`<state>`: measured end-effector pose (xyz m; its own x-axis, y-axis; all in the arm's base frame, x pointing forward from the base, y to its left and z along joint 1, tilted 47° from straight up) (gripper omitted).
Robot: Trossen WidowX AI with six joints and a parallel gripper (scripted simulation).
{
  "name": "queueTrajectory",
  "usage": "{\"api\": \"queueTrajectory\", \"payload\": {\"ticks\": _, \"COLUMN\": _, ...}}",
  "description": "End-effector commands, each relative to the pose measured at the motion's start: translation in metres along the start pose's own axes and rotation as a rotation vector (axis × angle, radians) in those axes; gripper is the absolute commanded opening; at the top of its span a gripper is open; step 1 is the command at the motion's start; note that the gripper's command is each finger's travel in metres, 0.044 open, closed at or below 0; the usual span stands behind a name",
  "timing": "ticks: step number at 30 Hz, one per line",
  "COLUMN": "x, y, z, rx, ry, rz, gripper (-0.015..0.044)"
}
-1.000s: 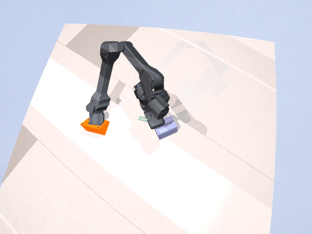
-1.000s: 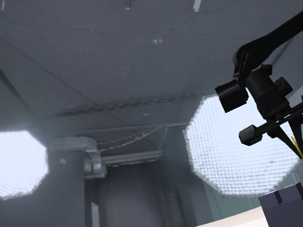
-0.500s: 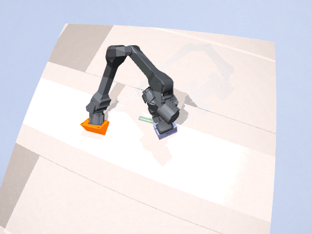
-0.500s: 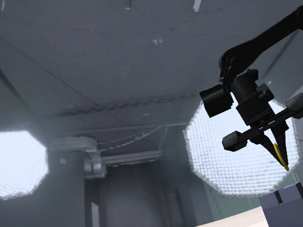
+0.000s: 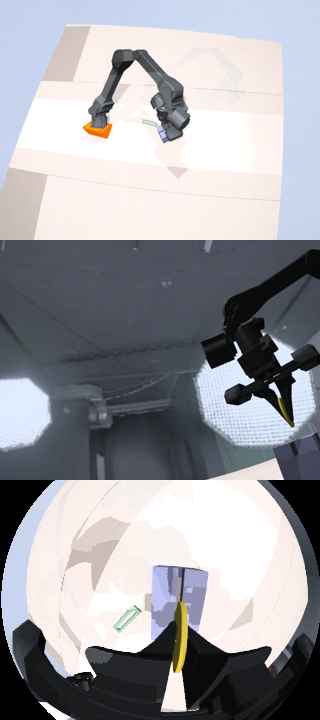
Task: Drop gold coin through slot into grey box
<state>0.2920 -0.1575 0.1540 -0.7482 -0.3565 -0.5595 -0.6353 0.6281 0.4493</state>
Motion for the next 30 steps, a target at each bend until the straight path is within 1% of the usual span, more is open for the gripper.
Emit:
{"api": "queueTrajectory", "payload": {"ticks": 1, "x": 0.0002, "y": 0.0009, "z": -0.0002, "rx": 0.000, "ry": 0.000, "rz": 0.000, "gripper": 0.0000}}
{"api": "queueTrajectory", "payload": {"ticks": 30, "x": -0.0019, "y": -0.0028, "z": 0.0038, "rx": 0.000, "ry": 0.001, "rz": 0.005, "gripper": 0.0000}}
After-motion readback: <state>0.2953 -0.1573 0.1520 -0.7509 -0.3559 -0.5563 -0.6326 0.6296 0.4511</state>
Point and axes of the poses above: the point midway between the two fingers, 35 mm back from their tips, its own z axis out along the fingers, its own y axis across the jaws, x = y × z, the point moved 7 cm from there along -z, back along the fingers, and after that the axes turned 11 degrees about -z, right-handed, at the moved point
